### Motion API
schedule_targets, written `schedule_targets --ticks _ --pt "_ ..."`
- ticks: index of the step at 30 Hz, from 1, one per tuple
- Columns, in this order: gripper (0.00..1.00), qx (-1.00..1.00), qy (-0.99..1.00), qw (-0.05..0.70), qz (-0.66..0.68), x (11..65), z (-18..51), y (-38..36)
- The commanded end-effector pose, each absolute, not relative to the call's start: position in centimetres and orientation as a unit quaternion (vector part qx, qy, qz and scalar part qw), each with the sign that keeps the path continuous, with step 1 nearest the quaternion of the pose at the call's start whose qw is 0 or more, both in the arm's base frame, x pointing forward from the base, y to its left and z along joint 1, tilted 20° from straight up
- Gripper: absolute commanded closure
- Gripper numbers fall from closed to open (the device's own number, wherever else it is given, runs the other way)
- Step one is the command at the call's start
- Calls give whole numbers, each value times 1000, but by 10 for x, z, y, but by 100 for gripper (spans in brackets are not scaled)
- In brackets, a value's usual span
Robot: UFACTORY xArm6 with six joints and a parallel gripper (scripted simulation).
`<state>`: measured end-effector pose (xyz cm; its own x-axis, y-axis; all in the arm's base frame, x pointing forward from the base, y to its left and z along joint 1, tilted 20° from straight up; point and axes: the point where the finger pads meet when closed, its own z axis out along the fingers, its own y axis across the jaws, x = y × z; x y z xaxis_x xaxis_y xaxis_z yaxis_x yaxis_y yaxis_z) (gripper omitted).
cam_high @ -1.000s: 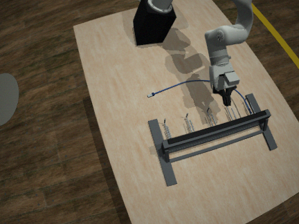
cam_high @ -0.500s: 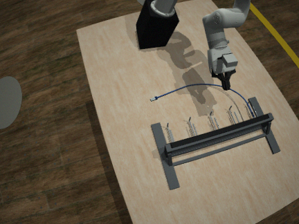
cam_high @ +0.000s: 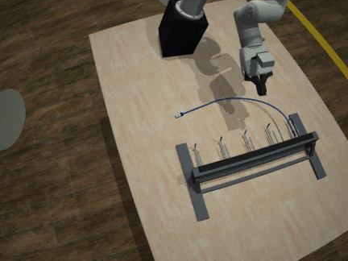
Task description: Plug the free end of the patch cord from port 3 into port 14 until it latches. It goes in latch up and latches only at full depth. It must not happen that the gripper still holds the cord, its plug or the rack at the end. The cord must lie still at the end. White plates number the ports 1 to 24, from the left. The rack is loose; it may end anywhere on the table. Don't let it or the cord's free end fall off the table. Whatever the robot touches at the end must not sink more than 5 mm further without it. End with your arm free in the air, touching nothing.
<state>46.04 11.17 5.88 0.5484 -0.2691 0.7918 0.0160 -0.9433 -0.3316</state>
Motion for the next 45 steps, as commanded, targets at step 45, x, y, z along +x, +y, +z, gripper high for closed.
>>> schedule_targets --ticks 45 --pt "100 -866 73 152 -471 494 8 26"
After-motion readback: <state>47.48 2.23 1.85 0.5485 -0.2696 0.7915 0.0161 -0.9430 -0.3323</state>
